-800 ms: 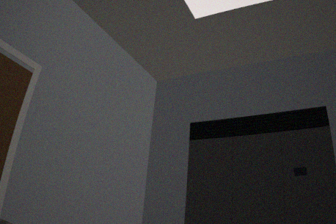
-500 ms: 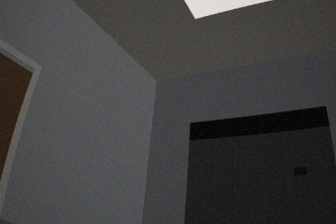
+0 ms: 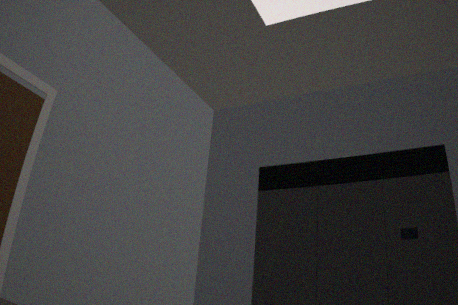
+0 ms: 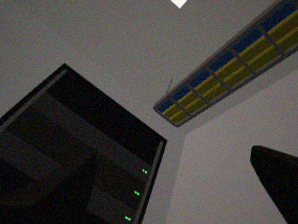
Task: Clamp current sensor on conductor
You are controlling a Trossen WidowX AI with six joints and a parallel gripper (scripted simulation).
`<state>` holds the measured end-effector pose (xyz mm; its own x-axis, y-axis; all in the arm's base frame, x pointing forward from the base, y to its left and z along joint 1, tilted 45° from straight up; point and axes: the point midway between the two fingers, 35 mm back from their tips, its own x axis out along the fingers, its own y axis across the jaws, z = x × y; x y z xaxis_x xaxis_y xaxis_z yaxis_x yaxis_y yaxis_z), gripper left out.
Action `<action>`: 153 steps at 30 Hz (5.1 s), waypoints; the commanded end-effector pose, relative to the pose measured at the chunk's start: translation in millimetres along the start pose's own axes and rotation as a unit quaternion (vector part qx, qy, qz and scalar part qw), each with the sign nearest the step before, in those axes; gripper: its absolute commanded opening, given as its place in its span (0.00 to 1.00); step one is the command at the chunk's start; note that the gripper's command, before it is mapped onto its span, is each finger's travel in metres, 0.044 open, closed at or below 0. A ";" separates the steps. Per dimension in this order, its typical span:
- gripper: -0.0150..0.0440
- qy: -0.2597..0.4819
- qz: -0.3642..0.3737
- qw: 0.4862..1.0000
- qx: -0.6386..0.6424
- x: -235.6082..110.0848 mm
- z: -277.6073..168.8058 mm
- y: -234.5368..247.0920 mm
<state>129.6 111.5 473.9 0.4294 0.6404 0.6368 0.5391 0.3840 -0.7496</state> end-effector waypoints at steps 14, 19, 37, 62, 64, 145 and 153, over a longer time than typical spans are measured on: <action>1.00 0.466 -0.017 0.713 0.523 -67.7 -167.4 155.4; 1.00 0.517 -0.053 0.652 0.552 -87.7 -181.8 170.7; 1.00 0.790 0.014 0.384 0.477 -158.8 -137.9 275.9; 1.00 0.890 0.087 0.418 0.162 -182.4 -93.3 249.9; 1.00 0.890 0.087 0.418 0.162 -182.4 -93.3 249.9; 0.78 0.945 0.175 0.241 0.136 -316.0 6.2 439.5; 0.65 0.945 0.175 0.241 0.136 -316.0 6.2 439.5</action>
<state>226.4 81.9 -58.4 0.1156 -0.6830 -0.7212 0.2718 0.7201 -0.6384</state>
